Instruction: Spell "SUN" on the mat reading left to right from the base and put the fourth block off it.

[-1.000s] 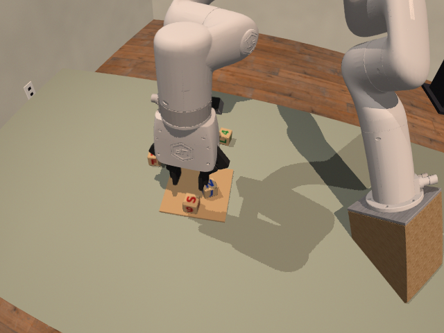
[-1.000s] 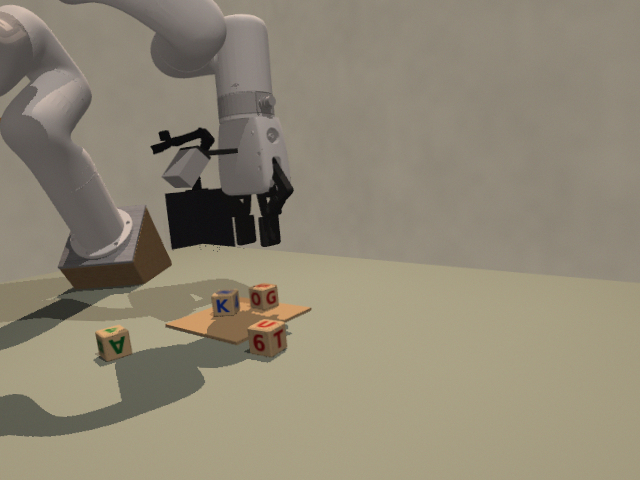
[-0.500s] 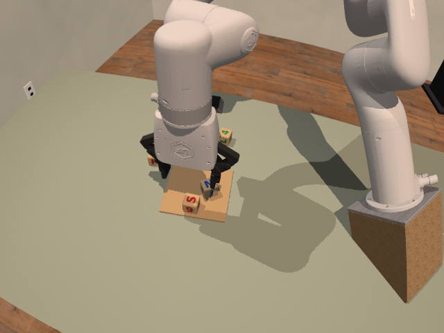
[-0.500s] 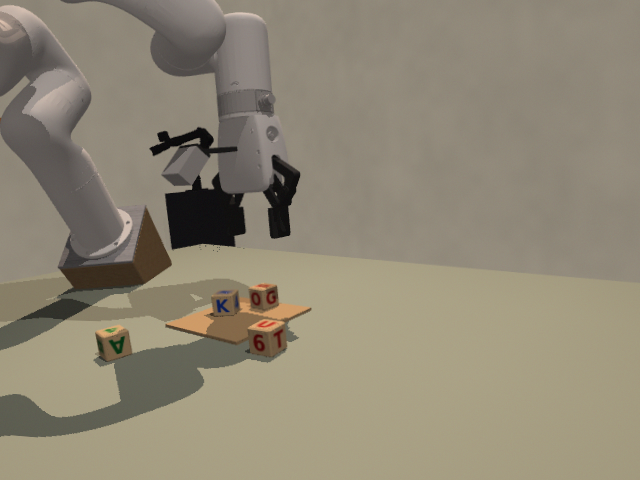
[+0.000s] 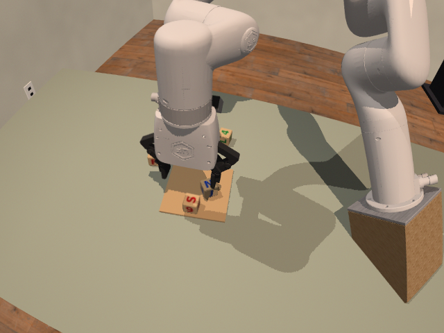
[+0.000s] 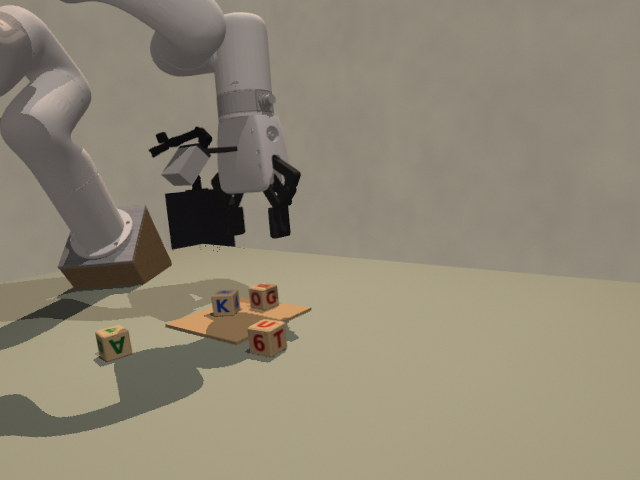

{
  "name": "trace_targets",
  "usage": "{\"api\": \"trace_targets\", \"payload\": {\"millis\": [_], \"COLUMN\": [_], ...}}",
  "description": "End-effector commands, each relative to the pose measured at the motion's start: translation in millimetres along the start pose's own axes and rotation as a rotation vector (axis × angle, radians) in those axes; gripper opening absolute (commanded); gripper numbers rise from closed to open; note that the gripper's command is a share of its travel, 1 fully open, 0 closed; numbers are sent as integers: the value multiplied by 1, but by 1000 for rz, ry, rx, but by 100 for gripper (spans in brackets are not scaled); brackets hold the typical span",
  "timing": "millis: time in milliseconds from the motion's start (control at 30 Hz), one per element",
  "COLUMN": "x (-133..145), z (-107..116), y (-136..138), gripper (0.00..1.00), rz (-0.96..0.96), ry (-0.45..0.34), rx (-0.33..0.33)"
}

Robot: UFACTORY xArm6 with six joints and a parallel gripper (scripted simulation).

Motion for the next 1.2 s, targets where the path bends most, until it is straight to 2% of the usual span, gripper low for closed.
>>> {"api": "trace_targets", "payload": {"millis": [0, 267, 333, 400, 833, 900, 933, 1167], "x": [-1, -7, -7, -10, -18, -18, -20, -24], "z": [1, 1, 1, 1, 0, 0, 0, 0], "y": [0, 2, 2, 4, 8, 8, 9, 11], "gripper": [100, 100, 100, 100, 100, 100, 100, 100], "rz": [51, 297, 297, 405, 774, 774, 851, 1045], "ry": [-2, -2, -2, -2, -1, -1, -1, -1], "rx": [-2, -2, -2, -2, -2, -2, -3, -3]}}
Point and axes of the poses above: the point where the finger pads meet when closed, its own z axis back along the fingers, its own y axis across the jaws, x = y × z, the point moved 10 cm from there along z, back along the fingers
